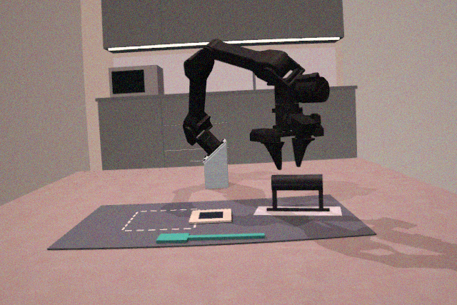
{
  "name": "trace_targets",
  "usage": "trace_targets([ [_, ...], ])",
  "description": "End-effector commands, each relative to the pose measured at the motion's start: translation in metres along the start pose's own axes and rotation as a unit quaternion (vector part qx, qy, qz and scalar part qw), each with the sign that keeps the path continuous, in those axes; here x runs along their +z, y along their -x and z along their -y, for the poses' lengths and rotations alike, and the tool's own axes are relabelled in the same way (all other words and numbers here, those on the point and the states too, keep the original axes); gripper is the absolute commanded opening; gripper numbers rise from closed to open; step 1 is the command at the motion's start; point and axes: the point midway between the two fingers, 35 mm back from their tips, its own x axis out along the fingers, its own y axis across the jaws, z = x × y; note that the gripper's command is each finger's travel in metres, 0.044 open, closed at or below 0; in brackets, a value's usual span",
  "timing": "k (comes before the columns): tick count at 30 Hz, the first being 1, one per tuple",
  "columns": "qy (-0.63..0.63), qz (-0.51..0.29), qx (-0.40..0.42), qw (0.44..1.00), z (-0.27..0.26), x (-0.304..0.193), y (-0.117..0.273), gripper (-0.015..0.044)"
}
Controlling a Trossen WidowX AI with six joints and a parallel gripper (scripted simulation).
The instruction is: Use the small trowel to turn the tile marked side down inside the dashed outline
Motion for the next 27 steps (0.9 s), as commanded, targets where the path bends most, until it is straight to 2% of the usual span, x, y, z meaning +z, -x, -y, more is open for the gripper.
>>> trace_targets([
  [1, 0.055, 0.003, -0.002, 0.998, 0.001, 0.005, 0.002, 0.0270],
  [11, 0.226, 0.003, -0.002, 0.974, 0.001, 0.017, 0.005, 0.0270],
  [21, 0.387, 0.004, -0.002, 0.922, 0.002, 0.028, 0.007, 0.0270],
  [27, 0.398, 0.004, -0.002, 0.917, 0.002, 0.029, 0.006, 0.0270],
])
